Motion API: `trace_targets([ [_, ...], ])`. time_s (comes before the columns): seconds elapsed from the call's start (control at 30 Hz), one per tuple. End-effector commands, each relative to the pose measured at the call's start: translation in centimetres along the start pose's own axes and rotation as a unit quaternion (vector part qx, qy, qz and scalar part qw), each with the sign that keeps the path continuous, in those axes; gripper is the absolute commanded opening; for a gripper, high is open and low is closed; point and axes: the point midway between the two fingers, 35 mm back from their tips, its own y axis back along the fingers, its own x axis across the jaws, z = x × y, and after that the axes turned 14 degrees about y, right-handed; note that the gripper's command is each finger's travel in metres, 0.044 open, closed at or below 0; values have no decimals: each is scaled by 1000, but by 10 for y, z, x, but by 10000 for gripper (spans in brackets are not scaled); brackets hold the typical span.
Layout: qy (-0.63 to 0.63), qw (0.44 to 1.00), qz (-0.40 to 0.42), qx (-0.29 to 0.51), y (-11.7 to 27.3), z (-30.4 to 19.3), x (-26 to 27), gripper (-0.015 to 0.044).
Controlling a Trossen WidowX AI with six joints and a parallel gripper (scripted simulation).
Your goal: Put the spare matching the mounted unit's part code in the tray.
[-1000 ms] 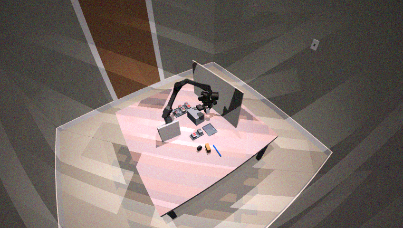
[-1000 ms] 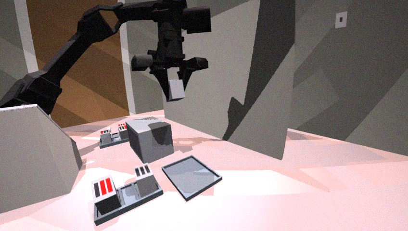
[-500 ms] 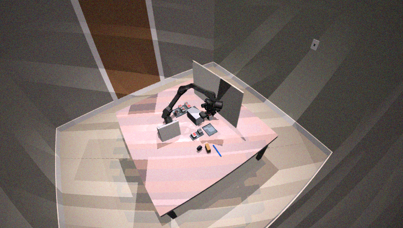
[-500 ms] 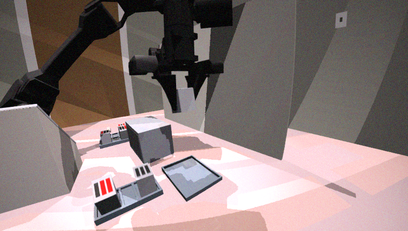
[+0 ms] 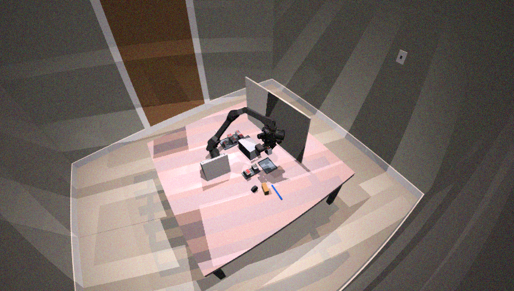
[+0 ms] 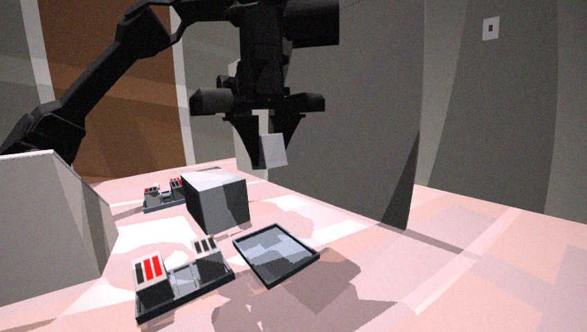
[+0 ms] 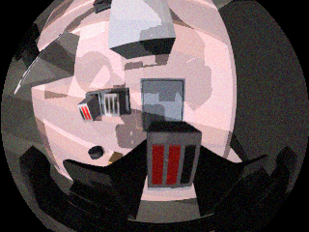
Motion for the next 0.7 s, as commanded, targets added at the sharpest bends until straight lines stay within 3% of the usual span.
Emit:
trace_targets([
  [0.0, -3, 1000, -3, 0, -4, -2, 0, 0],
  [0.67, -3, 1000, -3, 1, -28, -4, -3, 0],
])
